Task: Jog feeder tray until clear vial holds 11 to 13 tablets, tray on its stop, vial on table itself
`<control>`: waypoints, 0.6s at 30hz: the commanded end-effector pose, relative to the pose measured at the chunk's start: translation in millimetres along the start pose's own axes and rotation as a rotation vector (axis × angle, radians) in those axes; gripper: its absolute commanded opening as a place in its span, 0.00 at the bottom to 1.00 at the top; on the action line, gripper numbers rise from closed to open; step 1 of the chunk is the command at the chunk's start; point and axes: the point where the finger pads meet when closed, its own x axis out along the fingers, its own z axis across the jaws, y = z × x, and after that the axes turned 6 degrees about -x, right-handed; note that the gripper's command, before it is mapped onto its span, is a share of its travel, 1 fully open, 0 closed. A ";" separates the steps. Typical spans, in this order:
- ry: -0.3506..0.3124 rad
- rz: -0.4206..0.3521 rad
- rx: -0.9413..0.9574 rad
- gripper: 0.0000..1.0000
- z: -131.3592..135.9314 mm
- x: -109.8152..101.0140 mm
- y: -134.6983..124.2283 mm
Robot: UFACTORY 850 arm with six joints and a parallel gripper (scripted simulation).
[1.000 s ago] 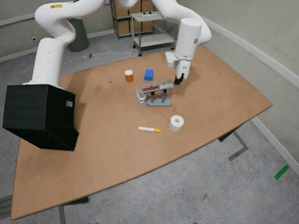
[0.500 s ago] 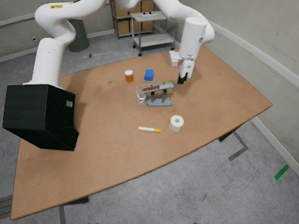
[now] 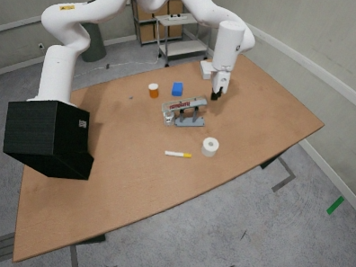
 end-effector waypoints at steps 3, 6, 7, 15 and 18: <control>0.000 -0.002 -0.001 0.00 0.6 0.5 4.7; 0.000 -0.002 -0.001 0.00 1.0 1.5 8.7; 0.000 -0.002 -0.001 0.00 1.2 1.9 10.1; 0.000 -0.002 -0.001 0.00 2.3 5.0 21.4; 0.000 -0.002 -0.001 0.00 2.5 5.3 22.6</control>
